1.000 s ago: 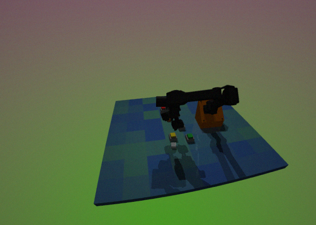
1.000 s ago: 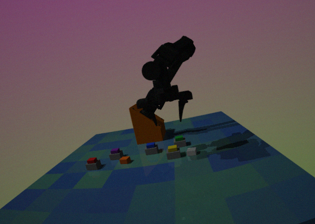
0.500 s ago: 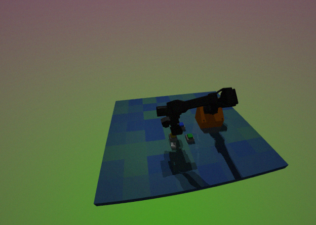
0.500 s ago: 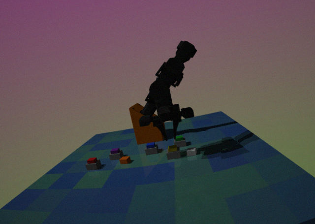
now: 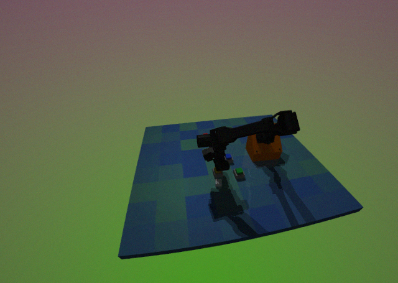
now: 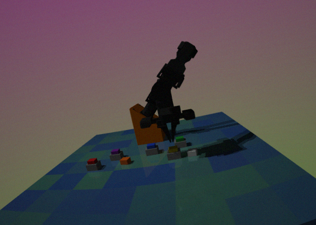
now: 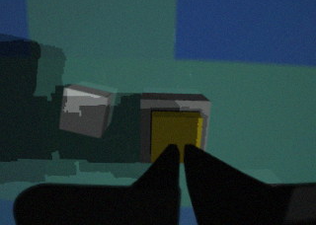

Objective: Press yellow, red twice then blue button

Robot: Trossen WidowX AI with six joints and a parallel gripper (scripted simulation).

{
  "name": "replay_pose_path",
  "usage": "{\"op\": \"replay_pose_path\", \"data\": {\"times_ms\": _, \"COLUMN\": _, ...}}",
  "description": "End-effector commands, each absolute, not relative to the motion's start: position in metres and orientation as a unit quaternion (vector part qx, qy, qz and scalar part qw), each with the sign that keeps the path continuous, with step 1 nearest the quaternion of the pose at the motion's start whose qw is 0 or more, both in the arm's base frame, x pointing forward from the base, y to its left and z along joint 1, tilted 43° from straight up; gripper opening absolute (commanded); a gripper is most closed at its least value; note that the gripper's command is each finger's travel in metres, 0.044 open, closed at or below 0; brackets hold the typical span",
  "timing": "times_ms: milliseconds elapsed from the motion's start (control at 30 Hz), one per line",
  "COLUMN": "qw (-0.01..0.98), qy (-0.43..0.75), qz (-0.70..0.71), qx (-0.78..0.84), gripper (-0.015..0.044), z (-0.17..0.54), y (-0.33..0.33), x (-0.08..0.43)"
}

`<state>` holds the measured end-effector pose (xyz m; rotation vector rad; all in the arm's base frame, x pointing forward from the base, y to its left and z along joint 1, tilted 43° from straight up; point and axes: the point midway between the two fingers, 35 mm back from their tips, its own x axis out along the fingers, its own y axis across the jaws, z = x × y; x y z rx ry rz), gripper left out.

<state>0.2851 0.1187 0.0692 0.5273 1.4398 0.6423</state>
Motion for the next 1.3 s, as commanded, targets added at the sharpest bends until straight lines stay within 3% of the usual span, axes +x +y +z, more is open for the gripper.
{"op": "replay_pose_path", "data": {"times_ms": 0, "qw": 0.669, "qy": 0.644, "qz": 0.284, "qx": 0.238, "gripper": 0.0020, "z": 0.063, "y": 0.123, "x": 0.282}}
{"op": "replay_pose_path", "data": {"times_ms": 1267, "qw": 0.670, "qy": 0.643, "qz": 0.285, "qx": 0.238, "gripper": 0.0020, "z": 0.063, "y": 0.123, "x": 0.283}}
